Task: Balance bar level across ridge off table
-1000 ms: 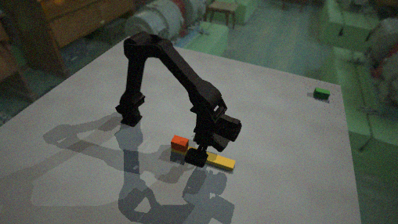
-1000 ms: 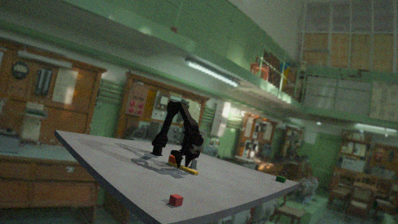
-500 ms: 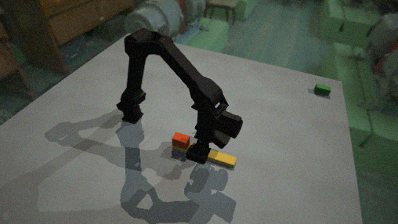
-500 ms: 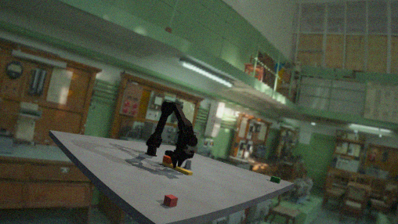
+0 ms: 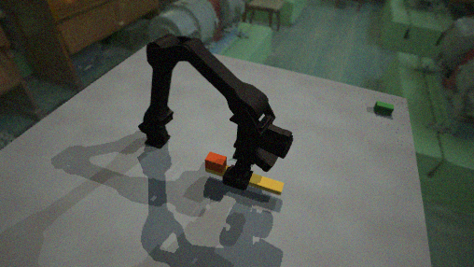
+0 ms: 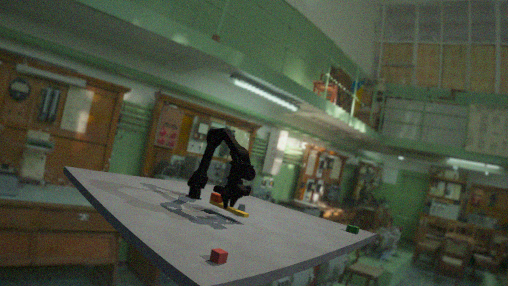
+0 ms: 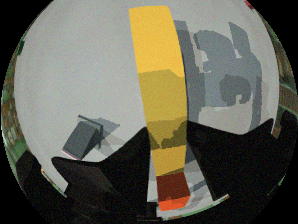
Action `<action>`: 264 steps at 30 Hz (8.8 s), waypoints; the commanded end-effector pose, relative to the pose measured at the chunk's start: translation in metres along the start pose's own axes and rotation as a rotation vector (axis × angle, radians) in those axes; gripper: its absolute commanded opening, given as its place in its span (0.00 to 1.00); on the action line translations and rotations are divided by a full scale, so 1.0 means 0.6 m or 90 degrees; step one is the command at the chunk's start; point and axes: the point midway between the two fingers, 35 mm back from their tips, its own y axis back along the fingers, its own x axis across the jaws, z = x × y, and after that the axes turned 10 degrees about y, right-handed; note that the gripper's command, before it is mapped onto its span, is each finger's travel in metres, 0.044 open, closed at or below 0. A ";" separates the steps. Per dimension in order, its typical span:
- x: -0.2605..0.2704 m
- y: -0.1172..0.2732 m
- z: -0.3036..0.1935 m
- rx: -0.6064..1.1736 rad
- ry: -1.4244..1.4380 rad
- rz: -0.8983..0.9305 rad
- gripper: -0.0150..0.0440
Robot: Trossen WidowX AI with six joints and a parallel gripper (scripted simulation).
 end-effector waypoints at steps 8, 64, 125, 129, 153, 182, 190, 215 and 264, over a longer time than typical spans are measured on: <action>0.000 0.051 0.002 -0.006 -0.001 0.000 0.25; 0.165 0.114 0.047 -0.006 -0.315 0.010 0.25; 0.161 0.055 0.043 -0.006 -0.316 0.010 0.25; 0.161 0.055 0.043 -0.006 -0.316 0.010 0.25; 0.161 0.051 0.043 -0.006 -0.316 0.010 0.25; 0.161 0.047 0.043 -0.006 -0.316 0.010 0.25; 0.161 0.046 0.043 -0.006 -0.316 0.010 0.25; 0.161 0.043 0.042 -0.006 -0.316 0.010 0.25; 0.161 0.042 0.043 -0.006 -0.316 0.010 0.25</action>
